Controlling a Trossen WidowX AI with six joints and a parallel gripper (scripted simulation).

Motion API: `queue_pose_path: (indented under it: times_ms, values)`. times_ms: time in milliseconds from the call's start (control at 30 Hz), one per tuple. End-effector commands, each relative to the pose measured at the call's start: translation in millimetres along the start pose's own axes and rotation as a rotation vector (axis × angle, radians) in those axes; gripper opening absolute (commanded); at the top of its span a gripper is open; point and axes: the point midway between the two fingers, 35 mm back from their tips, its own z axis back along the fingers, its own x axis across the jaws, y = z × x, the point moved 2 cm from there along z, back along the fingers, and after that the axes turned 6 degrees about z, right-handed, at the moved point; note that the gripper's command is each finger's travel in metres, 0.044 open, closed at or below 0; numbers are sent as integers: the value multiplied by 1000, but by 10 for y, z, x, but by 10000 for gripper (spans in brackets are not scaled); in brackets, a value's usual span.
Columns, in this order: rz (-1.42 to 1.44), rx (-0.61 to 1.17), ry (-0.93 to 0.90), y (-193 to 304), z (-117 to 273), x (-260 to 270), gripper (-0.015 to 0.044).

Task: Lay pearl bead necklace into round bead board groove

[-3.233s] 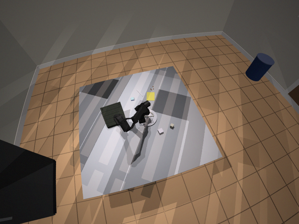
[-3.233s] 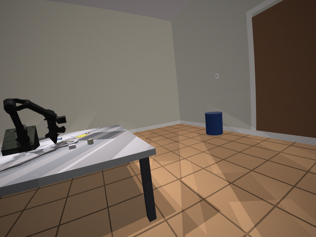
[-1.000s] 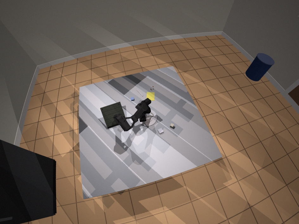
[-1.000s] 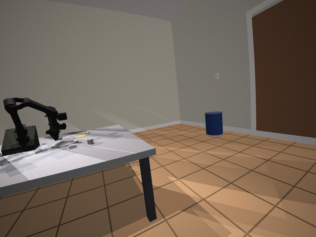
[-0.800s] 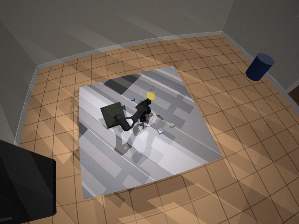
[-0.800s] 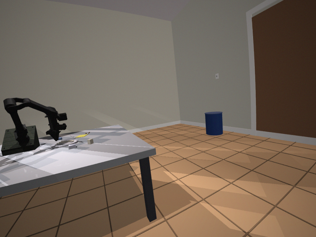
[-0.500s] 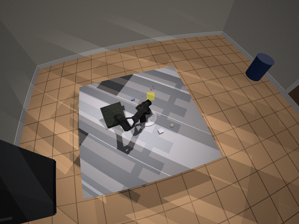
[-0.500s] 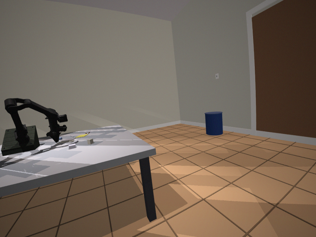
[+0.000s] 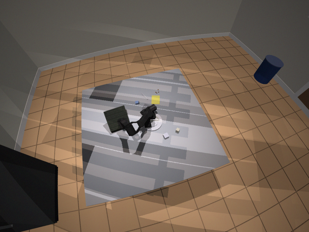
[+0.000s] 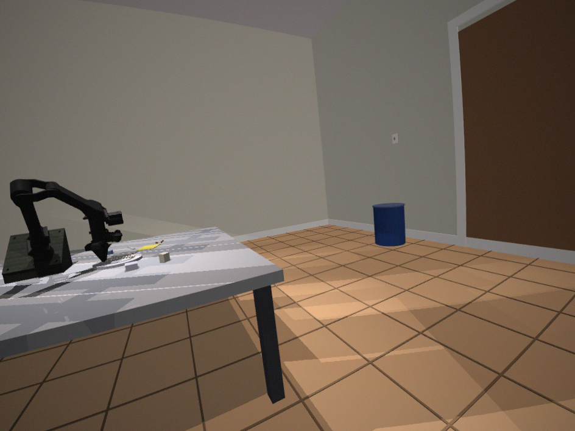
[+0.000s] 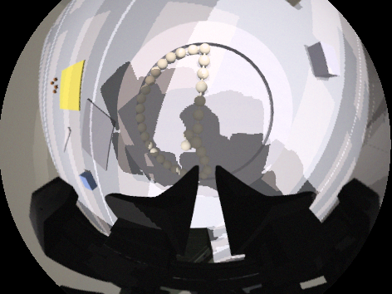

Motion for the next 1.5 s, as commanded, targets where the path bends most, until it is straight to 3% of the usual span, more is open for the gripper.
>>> queue_pose_path:
  times_ms: [0,1467]
  values:
    - [-1,-1,0,-2,4,-2,0]
    - [9,0,6,91,61,-61,0]
